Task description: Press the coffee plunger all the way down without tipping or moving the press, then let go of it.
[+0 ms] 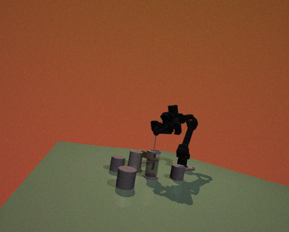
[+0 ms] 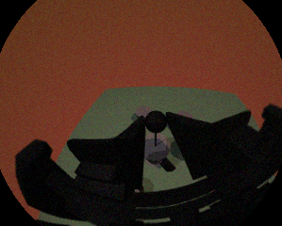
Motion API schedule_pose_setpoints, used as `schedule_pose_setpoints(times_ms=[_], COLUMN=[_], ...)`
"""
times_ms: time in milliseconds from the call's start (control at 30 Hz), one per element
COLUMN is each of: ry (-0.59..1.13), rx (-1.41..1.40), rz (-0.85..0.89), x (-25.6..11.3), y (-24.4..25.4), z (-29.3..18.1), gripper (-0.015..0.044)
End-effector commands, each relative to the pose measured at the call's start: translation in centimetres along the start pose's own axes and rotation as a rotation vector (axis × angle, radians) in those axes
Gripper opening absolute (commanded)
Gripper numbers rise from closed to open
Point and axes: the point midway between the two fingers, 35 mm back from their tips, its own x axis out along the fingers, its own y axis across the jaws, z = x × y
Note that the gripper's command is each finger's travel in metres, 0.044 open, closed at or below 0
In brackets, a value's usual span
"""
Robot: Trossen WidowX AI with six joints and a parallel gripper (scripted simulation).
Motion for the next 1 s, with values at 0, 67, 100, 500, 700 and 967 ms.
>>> schedule_pose_setpoints(times_ms=[0,67,100,500,700,967], ry=[0.073,0.073,0.073,0.072,0.072,0.072], rx=[-0.007,-0.007,-0.007,-0.007,-0.007,-0.007], rz=[0.003,0.003,0.003,0.003,0.003,0.003], x=[1.4,1.6,1.6,2.7,3.3,3.7], y=[0.0,0.0,0.0,0.0,-0.1,-0.1], z=[-3.1,-3.4,-3.5,-5.2,-5.8,-5.6], gripper=[0.0117,0.0117,0.0117,0.0117,0.0117,0.0117])
